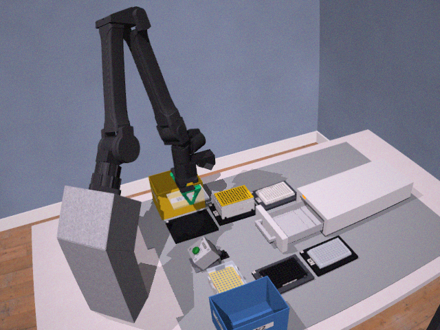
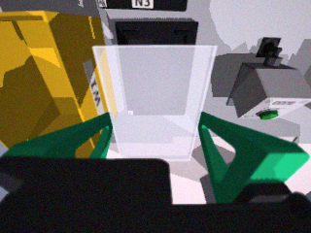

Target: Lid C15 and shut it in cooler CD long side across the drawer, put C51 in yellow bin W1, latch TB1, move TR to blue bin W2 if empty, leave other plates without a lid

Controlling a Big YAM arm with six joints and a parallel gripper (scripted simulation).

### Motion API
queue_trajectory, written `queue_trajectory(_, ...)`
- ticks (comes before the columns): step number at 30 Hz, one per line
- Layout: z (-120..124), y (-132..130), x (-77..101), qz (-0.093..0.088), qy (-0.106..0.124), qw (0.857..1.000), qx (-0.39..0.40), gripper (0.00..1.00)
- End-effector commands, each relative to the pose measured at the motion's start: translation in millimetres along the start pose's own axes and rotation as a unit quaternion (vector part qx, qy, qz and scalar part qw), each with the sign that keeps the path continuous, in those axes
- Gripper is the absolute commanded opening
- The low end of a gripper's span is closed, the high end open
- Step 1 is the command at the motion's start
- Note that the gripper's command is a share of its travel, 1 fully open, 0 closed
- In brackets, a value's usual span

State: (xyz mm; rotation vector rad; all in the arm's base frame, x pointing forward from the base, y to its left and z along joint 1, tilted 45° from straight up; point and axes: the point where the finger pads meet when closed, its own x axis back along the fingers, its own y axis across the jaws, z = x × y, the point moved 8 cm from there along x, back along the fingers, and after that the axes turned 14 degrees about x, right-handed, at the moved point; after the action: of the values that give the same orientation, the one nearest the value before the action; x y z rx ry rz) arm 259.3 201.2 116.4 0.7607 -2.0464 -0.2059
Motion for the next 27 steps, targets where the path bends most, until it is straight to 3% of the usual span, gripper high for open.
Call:
queue_trajectory(1, -0.1, -3.5, 9.0, 0.004, -0.003, 1.000, 0.000, 0.00)
queue_trajectory(3, -0.6, -1.0, 9.2, 0.002, -0.003, 1.000, 0.001, 0.00)
queue_trajectory(5, 5.2, -4.3, 2.7, 0.006, 0.012, 1.000, -0.003, 0.00)
queue_trajectory(27, 4.4, -4.0, 2.9, 0.006, 0.011, 1.000, -0.003, 0.00)
